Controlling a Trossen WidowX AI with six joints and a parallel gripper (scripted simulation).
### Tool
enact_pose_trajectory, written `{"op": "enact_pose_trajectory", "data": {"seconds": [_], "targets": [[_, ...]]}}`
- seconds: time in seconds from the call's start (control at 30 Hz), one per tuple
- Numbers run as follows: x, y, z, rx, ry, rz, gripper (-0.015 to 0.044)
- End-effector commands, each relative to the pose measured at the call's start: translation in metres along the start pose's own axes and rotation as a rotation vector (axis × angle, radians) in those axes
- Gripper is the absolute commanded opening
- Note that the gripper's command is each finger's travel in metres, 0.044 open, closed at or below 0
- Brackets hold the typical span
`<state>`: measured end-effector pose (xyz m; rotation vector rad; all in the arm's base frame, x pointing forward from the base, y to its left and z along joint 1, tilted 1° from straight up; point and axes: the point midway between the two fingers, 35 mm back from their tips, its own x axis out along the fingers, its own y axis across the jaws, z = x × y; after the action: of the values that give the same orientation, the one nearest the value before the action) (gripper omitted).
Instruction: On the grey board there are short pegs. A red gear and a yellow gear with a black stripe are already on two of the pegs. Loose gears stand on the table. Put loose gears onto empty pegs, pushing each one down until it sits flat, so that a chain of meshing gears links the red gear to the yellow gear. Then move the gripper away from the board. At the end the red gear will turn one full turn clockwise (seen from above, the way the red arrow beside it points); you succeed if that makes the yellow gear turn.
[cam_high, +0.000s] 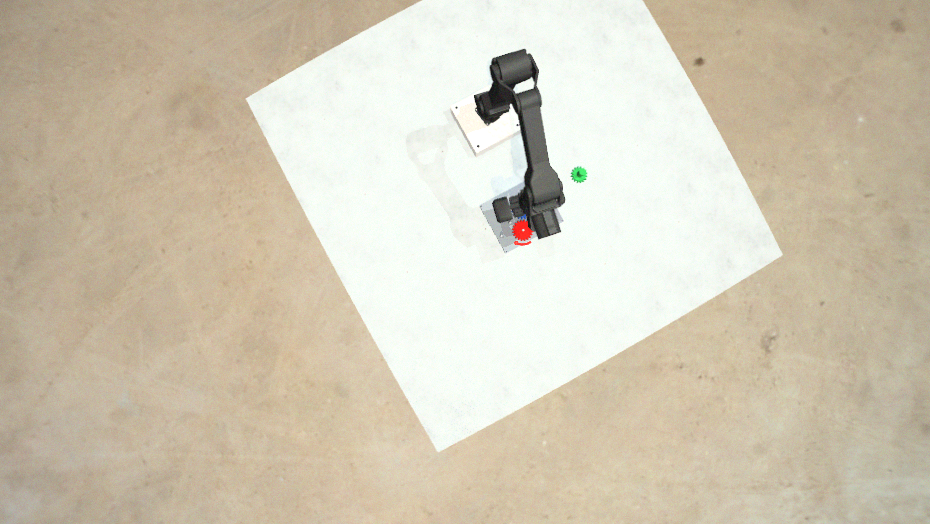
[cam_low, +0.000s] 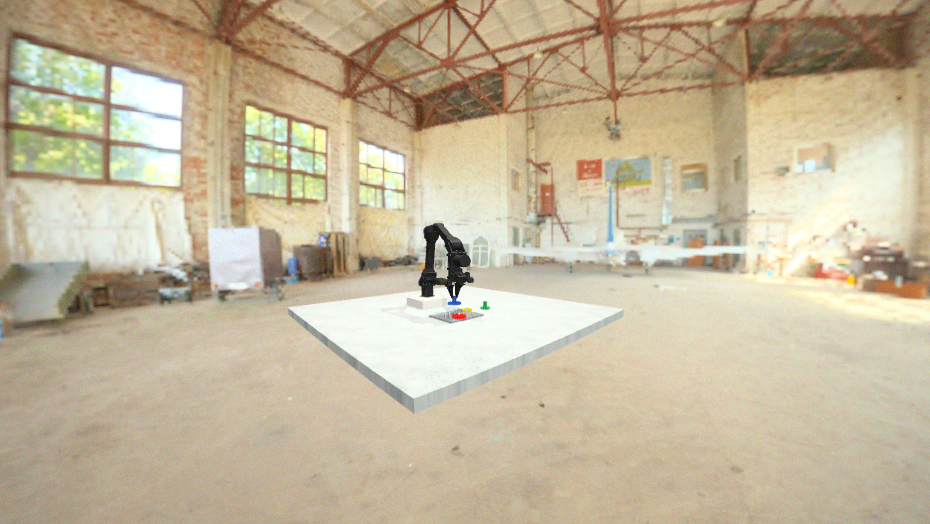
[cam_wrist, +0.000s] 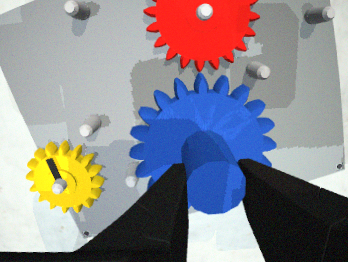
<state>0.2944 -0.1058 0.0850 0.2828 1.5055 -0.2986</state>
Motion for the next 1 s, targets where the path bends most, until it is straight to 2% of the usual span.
{"op": "enact_pose_trajectory", "data": {"seconds": [0.0,0.57,0.97], "targets": [[-0.001,0.0,0.0,-0.005,0.0,0.002,0.0],[0.0,0.0,0.001,-0.016,0.0,0.002,0.0],[0.016,0.0,0.0,-0.136,0.0,0.002,0.0]]}}
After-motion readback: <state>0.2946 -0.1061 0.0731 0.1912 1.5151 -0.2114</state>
